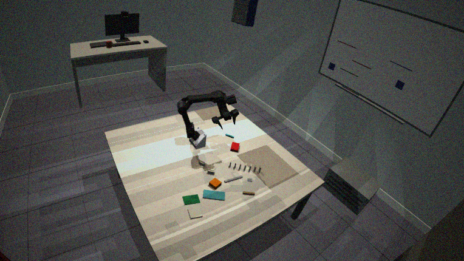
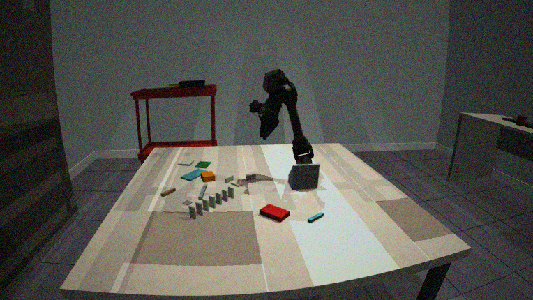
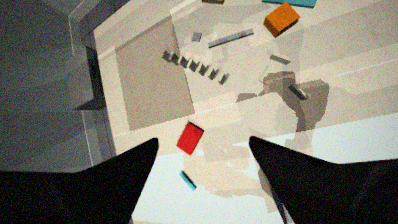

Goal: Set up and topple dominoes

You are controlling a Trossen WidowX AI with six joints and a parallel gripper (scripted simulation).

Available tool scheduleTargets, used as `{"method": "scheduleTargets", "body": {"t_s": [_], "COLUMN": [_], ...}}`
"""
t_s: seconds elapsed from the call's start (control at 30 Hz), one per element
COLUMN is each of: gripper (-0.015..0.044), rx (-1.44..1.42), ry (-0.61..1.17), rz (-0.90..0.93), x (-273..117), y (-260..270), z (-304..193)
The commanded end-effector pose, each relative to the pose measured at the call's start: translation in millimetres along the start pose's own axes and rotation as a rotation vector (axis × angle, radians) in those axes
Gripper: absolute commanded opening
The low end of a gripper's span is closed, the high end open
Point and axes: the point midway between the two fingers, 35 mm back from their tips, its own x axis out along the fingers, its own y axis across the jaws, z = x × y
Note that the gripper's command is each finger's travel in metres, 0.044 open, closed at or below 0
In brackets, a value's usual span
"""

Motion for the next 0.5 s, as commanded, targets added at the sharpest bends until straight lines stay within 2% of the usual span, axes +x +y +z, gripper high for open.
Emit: {"method": "scheduleTargets", "body": {"t_s": [0.0, 0.27, 0.4, 0.47], "gripper": [0.0440, 0.0440, 0.0440, 0.0440], "rx": [0.109, 0.373, 0.491, 0.511], "ry": [0.023, 0.094, 0.135, 0.142], "rz": [-0.091, -0.294, -0.399, -0.418], "x": [38.0, 120.0, 155.2, 160.5], "y": [-24.7, -110.1, -165.6, -176.1], "z": [40.6, 110.4, 125.1, 126.0]}}
